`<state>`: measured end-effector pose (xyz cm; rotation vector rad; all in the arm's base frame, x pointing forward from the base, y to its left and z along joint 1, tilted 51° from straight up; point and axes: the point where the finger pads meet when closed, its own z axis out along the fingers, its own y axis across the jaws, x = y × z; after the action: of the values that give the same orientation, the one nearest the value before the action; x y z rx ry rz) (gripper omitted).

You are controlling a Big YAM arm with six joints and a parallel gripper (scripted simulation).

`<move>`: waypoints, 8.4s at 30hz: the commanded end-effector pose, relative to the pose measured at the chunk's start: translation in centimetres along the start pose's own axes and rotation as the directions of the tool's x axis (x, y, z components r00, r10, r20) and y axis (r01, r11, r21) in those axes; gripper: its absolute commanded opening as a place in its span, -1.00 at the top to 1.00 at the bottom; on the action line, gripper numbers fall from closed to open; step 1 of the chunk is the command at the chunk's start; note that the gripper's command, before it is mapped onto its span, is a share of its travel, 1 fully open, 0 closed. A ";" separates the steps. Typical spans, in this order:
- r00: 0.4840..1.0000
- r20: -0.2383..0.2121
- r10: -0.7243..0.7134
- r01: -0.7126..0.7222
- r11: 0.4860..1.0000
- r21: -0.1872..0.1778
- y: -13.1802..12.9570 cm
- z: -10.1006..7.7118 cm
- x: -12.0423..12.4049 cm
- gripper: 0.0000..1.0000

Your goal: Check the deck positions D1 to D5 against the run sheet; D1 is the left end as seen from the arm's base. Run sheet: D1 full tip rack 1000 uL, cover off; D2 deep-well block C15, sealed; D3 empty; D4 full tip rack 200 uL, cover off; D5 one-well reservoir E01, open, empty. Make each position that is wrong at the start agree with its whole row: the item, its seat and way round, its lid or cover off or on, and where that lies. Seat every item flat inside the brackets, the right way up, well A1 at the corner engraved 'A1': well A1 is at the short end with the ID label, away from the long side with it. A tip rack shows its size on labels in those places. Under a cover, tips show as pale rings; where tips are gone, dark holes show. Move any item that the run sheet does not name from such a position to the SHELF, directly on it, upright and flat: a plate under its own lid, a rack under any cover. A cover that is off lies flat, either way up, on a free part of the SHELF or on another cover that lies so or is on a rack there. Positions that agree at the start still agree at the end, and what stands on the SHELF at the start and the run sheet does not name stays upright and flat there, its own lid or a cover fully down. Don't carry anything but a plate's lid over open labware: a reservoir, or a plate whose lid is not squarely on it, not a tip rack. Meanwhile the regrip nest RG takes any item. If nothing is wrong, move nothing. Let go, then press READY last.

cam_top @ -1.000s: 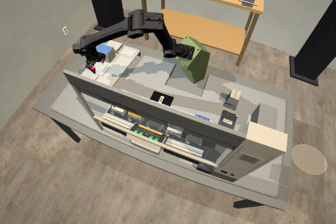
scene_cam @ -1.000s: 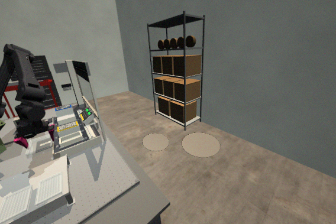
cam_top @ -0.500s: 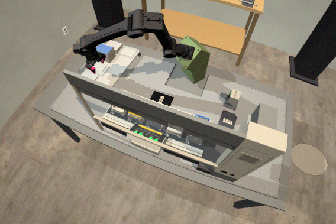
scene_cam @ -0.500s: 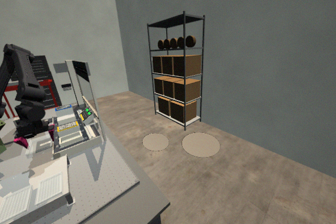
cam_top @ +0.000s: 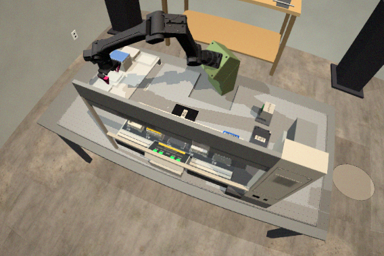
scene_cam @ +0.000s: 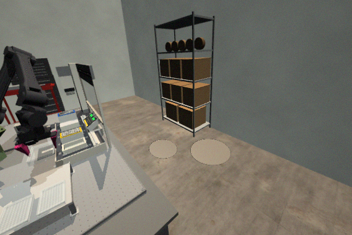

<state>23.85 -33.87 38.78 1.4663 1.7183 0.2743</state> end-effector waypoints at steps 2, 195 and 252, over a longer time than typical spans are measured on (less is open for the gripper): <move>1.000 0.025 -0.010 0.010 1.000 0.002 -0.4 -0.4 -0.9 1.00; 1.000 0.012 -0.005 0.005 1.000 -0.014 1.3 13.0 -0.7 1.00; 1.000 0.011 -0.004 0.004 1.000 -0.012 0.9 14.4 -0.3 1.00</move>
<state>33.52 -38.62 30.22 1.4591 1.7121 0.2643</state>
